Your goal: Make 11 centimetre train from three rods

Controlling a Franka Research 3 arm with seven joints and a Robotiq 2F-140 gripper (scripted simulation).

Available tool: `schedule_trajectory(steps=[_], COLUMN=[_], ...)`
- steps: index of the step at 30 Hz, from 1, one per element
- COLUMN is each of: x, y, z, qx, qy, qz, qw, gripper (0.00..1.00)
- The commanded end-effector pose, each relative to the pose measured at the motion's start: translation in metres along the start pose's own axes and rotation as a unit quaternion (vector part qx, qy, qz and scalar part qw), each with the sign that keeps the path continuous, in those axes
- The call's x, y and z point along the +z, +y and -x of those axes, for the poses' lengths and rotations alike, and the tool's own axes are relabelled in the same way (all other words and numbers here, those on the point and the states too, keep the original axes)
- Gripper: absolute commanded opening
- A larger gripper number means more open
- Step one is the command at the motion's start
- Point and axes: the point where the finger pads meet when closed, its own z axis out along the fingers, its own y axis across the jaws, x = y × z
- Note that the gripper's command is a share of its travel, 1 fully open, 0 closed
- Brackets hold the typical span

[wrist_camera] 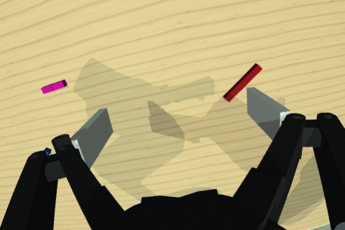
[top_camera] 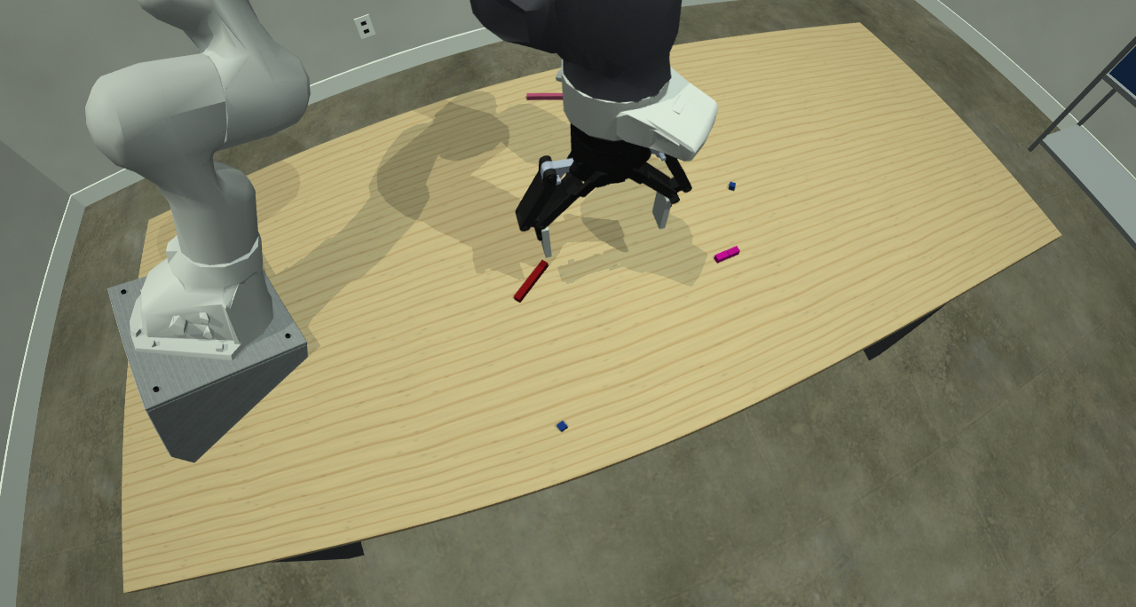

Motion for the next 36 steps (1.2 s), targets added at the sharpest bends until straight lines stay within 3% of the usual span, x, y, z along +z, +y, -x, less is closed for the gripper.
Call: schedule_trajectory(steps=[1, 16, 33, 36], x=[0.001, 0.005, 0.012, 0.014], y=[0.008, 0.038, 0.076, 0.087], z=[0.004, 0.01, 0.015, 0.015], qx=[0.084, 0.197, 0.336, 0.374], qy=[0.002, 0.012, 0.028, 0.034], qz=[0.001, -0.001, -0.007, -0.01], qw=[0.997, 0.98, 0.941, 0.927], gripper=[1.0, 1.0, 1.0, 1.0])
